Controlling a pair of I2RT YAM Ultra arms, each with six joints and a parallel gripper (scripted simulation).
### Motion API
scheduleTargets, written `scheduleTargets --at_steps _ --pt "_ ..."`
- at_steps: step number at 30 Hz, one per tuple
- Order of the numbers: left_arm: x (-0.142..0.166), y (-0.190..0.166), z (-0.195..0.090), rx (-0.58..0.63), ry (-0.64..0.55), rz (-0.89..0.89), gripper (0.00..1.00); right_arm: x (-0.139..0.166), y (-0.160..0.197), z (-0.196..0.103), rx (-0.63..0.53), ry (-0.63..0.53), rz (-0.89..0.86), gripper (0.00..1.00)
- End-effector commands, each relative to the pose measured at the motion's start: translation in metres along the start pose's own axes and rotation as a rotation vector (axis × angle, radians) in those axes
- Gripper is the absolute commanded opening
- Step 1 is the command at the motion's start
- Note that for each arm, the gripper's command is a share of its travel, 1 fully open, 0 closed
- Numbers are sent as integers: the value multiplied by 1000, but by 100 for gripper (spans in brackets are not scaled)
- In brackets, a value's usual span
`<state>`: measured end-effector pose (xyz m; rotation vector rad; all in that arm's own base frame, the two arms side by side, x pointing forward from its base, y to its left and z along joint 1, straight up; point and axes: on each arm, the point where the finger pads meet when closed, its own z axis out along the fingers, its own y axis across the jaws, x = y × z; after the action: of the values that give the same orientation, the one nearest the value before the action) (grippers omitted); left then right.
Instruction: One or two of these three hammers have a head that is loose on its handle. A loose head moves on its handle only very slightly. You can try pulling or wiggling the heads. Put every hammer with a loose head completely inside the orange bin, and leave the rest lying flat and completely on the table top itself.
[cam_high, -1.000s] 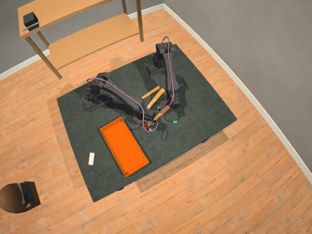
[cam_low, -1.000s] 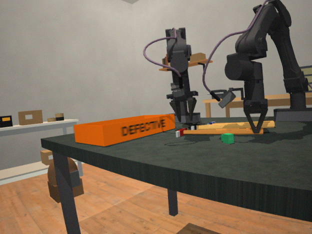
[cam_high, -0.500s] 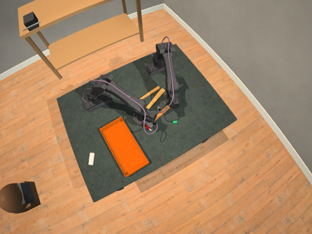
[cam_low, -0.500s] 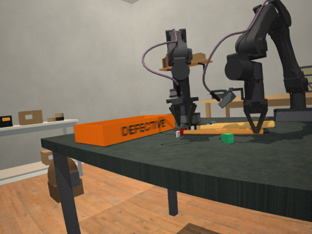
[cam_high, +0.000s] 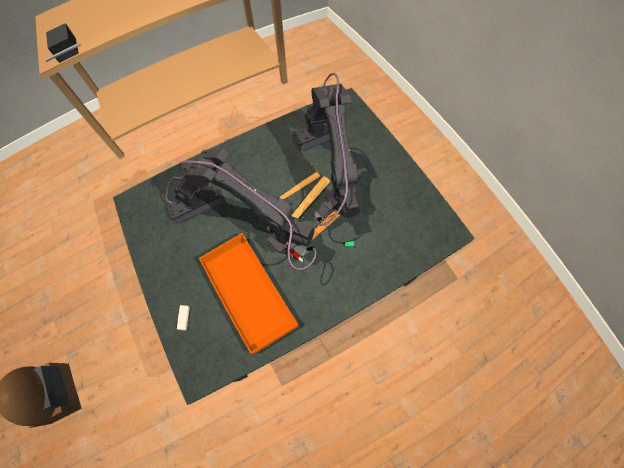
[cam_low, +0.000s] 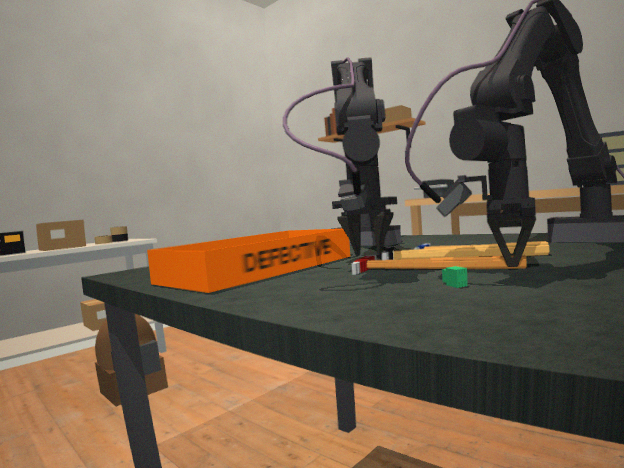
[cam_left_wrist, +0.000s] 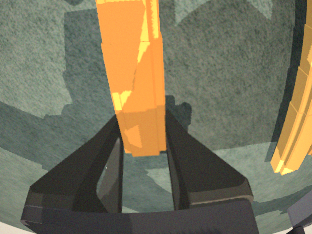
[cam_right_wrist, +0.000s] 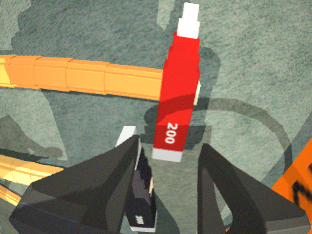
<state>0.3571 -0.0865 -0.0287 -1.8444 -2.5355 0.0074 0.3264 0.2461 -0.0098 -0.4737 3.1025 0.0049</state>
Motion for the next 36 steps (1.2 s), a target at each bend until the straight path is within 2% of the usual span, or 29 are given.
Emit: scheduleTargets --at_steps 1,7,29,36 --pt "3 2 -7 -16 -7 -2 21 1 4 11 1 0 -2 41" --pt "3 2 -7 -16 -7 -2 21 0 4 7 -1 -6 -2 41" --pt "0 3 -6 -16 -8 4 21 -3 2 5 -1 -7 4 12" --pt "14 -3 -3 7 38 1 21 4 -6 8 25 15 15 12"
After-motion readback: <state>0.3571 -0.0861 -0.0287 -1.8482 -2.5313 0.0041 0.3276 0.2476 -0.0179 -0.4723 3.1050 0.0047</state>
